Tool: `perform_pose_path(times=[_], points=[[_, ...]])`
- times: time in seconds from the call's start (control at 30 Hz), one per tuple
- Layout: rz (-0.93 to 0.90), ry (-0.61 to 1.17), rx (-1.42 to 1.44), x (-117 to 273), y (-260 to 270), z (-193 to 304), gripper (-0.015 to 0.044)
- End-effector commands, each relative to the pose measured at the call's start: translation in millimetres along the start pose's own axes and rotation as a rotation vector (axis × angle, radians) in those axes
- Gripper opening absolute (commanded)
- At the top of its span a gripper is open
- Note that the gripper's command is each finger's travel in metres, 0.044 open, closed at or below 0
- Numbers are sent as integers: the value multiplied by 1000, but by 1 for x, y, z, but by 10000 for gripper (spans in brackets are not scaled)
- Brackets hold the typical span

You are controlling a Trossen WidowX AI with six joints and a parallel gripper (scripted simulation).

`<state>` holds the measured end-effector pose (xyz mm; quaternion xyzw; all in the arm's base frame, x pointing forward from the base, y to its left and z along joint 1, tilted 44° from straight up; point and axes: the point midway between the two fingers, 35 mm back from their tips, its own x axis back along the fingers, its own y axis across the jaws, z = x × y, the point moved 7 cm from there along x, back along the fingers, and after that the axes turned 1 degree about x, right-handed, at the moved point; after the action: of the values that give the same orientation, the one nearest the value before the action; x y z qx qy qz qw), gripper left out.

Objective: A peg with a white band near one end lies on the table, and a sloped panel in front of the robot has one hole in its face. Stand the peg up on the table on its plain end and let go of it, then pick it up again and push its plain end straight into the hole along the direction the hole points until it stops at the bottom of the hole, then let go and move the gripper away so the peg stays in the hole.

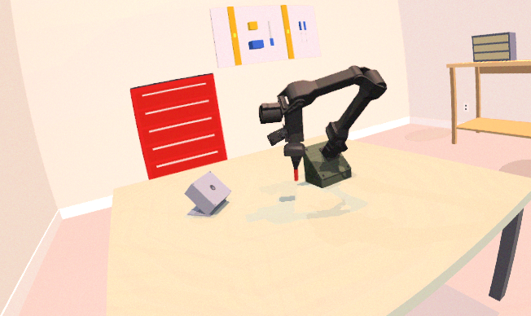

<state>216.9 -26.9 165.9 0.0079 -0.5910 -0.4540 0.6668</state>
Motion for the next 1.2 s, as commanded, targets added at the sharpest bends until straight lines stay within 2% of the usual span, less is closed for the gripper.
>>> perform_pose_path(times=[0.0, 1.17], points=[[22, -36, -7, -1, 0, -8, 0], [110, -349, -85, -4, 7, -67, 0]])
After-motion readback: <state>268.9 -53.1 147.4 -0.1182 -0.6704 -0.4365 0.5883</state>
